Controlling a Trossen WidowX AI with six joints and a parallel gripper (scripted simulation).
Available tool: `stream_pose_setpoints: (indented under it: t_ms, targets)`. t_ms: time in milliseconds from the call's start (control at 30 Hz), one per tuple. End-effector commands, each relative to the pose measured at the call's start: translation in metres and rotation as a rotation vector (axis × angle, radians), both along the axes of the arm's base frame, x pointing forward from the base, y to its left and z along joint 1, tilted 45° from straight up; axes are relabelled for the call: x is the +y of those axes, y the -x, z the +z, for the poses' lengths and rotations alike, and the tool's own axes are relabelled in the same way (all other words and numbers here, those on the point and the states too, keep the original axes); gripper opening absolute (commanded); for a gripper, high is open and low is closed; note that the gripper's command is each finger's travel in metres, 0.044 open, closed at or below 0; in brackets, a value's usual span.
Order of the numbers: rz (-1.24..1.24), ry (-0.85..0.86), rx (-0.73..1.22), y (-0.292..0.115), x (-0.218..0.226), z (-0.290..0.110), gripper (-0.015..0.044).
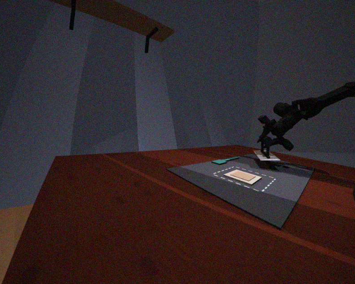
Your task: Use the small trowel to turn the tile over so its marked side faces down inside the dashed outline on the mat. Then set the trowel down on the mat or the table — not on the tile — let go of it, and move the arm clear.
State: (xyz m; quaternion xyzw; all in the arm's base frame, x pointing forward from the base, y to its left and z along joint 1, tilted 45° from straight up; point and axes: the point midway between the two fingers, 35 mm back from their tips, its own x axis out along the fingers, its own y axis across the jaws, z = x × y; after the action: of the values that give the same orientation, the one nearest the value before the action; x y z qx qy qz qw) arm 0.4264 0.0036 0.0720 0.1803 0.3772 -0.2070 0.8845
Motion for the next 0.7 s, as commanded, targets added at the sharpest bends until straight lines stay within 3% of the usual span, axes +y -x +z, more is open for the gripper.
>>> stream_pose_setpoints:
  t_ms: [0, 667]
  targets:
    - [0.061, 0.002, 0.052, -0.003, -0.007, 0.008, 0.0000]
    - [0.371, -0.074, 0.309, 0.020, -0.068, 0.059, 0.0000]
